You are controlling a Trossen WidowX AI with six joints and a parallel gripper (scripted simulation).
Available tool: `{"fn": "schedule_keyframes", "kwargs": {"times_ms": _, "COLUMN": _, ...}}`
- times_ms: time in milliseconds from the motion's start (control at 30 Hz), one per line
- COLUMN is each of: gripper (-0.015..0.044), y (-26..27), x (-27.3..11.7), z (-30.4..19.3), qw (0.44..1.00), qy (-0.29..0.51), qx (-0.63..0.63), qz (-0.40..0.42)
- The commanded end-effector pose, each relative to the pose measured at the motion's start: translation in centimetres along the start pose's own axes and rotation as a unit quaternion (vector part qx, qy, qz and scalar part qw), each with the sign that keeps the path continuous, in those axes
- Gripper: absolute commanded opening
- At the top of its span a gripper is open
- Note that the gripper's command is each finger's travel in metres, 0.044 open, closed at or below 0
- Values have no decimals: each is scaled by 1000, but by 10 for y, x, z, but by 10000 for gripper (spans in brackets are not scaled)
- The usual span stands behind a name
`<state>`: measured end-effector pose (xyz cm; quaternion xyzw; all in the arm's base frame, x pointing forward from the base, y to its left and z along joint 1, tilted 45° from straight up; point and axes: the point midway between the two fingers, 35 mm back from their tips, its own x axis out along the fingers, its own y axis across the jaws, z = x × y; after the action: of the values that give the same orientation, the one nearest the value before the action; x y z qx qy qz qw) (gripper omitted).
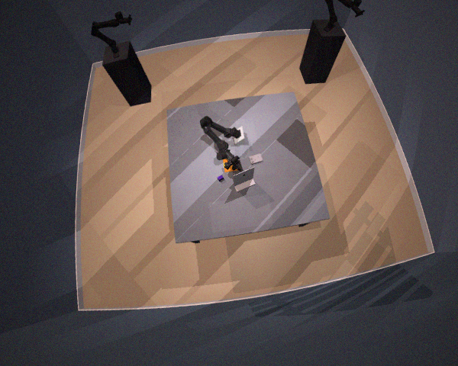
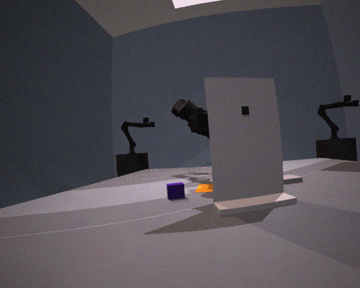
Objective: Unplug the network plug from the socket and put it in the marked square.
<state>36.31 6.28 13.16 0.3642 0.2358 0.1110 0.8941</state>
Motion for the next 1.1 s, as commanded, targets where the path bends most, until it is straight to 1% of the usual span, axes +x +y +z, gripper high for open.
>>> {"fn": "schedule_keyframes", "kwargs": {"times_ms": 0, "gripper": 156, "y": 2, "x": 6, "z": 5, "qw": 1000, "qy": -6, "qx": 0, "qz": 2}}
{"fn": "schedule_keyframes", "kwargs": {"times_ms": 467, "gripper": 156, "y": 2, "x": 14, "z": 7, "qw": 1000, "qy": -6, "qx": 0, "qz": 2}}
{"fn": "schedule_keyframes", "kwargs": {"times_ms": 1067, "gripper": 36, "y": 2, "x": 14, "z": 7, "qw": 1000, "qy": -6, "qx": 0, "qz": 2}}
